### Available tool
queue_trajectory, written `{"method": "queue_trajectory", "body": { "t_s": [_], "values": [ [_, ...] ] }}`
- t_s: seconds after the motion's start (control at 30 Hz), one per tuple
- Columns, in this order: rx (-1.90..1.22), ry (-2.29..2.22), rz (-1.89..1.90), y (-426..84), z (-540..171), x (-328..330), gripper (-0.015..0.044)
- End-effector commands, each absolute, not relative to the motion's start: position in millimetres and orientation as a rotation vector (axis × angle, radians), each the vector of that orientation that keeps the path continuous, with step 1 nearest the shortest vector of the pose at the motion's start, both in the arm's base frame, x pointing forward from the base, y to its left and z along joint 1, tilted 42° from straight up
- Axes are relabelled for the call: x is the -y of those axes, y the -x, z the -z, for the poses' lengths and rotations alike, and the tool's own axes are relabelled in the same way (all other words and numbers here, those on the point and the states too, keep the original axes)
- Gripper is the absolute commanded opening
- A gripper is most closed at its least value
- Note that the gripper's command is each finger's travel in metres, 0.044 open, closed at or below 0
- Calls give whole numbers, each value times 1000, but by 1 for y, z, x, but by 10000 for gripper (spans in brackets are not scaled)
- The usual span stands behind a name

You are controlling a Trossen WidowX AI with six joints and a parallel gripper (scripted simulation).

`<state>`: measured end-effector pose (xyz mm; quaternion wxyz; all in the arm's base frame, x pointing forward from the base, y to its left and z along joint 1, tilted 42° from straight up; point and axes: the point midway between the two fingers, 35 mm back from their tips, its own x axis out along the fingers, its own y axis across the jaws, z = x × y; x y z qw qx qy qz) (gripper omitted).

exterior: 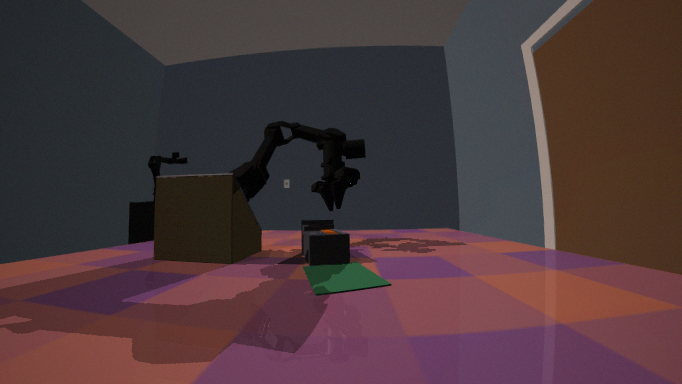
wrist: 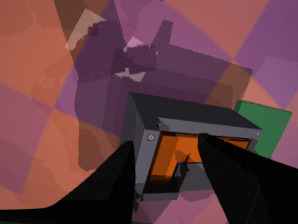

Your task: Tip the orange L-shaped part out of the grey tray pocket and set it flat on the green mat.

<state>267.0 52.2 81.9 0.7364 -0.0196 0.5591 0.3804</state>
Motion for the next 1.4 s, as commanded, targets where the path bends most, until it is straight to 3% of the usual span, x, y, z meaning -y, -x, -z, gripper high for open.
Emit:
{"method": "queue_trajectory", "body": {
  "t_s": [0.0,0.27,0.57,1.37],
  "values": [
    [-1304,-168,-807,-240,-81,-28,180],
    [-1329,-323,-779,-225,-84,-15,180],
    [-1327,-325,-780,-228,-31,-63,180],
    [-1327,-325,-781,-229,-10,-82,180]
  ]
}}
